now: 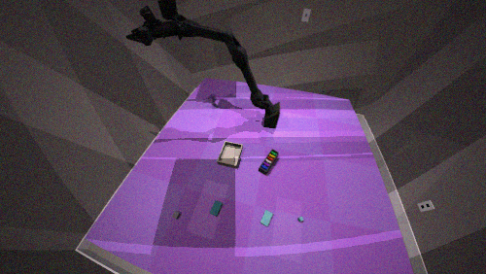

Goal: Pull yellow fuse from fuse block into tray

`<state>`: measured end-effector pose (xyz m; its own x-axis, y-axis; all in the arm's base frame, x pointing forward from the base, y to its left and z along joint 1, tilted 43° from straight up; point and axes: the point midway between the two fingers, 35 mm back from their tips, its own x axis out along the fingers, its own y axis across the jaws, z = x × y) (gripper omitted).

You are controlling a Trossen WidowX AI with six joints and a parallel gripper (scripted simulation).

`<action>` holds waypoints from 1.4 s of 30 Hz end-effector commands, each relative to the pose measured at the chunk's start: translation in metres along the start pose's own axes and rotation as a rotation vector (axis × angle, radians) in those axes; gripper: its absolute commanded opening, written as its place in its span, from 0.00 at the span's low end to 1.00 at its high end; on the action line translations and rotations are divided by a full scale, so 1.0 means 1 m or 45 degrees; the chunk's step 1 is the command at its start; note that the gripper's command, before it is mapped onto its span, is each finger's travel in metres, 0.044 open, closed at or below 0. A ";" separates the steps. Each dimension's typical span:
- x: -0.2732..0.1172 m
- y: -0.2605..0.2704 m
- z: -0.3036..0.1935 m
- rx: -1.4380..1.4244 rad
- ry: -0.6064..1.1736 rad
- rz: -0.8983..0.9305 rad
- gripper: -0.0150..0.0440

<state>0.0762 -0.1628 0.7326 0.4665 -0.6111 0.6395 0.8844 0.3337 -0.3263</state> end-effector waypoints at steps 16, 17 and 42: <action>0.050 0.103 -0.186 0.302 0.523 0.248 0.37; 0.050 0.115 -0.196 0.309 0.558 0.278 0.37; -0.150 0.465 -0.358 -0.133 1.413 1.261 0.37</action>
<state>0.4157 -0.2029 0.2733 0.6503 -0.4450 -0.6157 0.2884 0.8944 -0.3419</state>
